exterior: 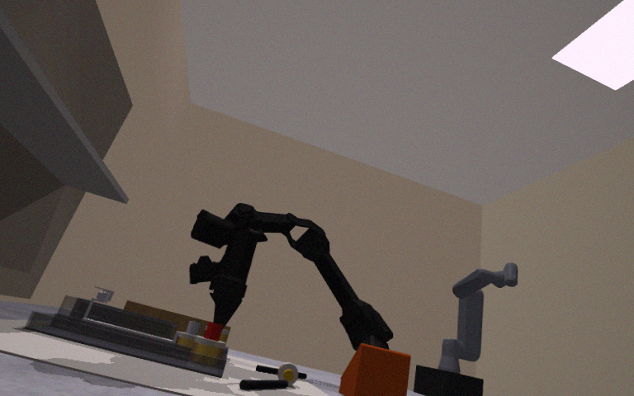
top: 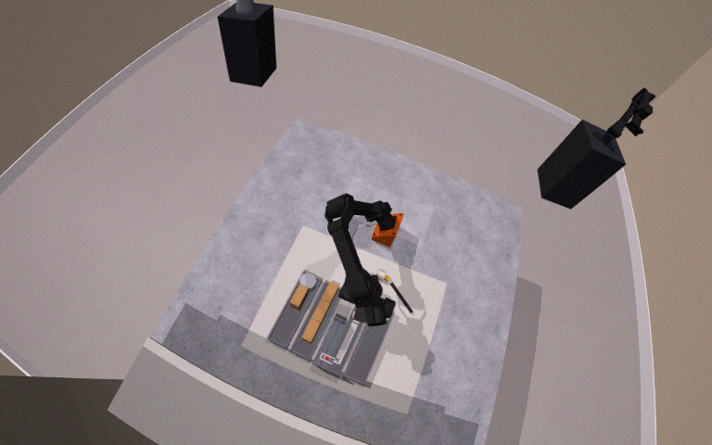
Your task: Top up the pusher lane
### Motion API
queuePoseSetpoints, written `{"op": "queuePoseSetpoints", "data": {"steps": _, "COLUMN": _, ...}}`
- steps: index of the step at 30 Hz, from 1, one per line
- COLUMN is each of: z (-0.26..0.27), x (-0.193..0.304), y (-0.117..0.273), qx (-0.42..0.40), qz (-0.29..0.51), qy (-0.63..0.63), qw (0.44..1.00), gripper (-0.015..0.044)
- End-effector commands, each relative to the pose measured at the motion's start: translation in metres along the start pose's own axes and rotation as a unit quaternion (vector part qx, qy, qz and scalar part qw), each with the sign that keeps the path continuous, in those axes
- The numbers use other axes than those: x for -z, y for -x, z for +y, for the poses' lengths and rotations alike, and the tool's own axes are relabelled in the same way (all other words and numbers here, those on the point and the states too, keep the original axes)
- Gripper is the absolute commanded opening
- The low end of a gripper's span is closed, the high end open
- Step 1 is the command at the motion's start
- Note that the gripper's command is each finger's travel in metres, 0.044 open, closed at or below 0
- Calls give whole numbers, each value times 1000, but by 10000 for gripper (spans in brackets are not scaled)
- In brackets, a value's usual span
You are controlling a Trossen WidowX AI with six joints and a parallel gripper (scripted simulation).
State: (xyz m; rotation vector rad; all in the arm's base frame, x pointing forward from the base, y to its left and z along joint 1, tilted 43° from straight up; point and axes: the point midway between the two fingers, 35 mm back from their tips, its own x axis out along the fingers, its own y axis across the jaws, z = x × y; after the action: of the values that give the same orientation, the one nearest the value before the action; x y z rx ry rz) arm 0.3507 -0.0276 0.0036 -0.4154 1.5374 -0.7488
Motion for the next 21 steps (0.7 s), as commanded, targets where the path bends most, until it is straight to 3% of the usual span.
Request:
{"op": "queuePoseSetpoints", "data": {"steps": 1, "z": 0, "x": -5, "y": 1, "qx": 1, "qz": -9, "qy": -5, "qw": 1000, "gripper": 0}}
{"op": "queuePoseSetpoints", "data": {"steps": 21, "z": 0, "x": -6, "y": -6, "qx": 1, "qz": -9, "qy": -5, "qw": 1000, "gripper": 0}}
